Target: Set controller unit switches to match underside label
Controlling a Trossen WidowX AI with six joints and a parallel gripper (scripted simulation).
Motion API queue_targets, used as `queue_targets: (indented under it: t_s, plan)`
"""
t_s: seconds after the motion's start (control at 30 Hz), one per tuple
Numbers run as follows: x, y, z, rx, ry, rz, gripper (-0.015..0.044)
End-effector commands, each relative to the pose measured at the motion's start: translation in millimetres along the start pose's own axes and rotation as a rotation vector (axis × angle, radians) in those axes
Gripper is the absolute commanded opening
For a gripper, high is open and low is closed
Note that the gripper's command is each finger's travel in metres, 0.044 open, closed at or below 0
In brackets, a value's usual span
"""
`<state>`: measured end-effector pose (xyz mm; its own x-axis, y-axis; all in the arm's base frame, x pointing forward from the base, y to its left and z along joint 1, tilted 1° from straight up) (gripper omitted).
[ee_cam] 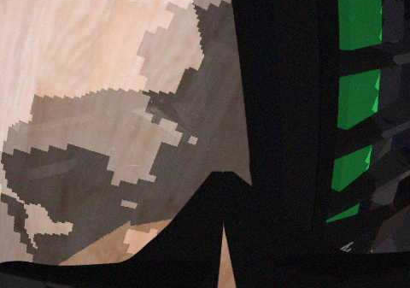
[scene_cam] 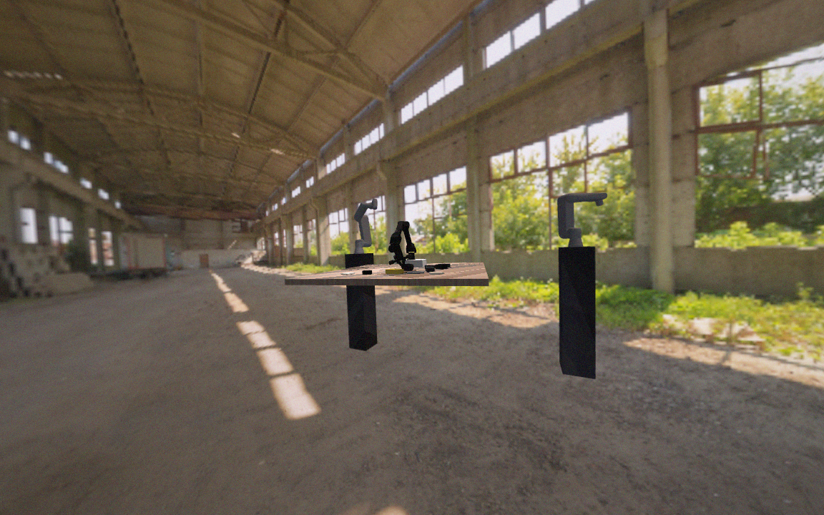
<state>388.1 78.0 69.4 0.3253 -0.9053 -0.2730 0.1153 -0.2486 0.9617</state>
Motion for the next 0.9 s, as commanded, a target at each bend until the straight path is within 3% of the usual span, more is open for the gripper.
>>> queue_targets:
  t_s: [0.0,0.87]
  plan:
    - [-8.6,-4.5,2.5,-0.018,0.008,-0.013,0.0]
    - [-18.2,-7.5,5.7,-0.018,0.008,-0.013,0.0]
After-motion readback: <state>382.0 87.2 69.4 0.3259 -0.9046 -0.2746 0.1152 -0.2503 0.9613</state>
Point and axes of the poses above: the point midway between the two fingers, 35 mm back from their tips, its own y axis back along the fingers, its own x axis across the jaws, z = x × y, the point moved 9 cm from there along y, back along the fingers, and after that the axes turned 15 degrees about -y, right-handed, at the moved point
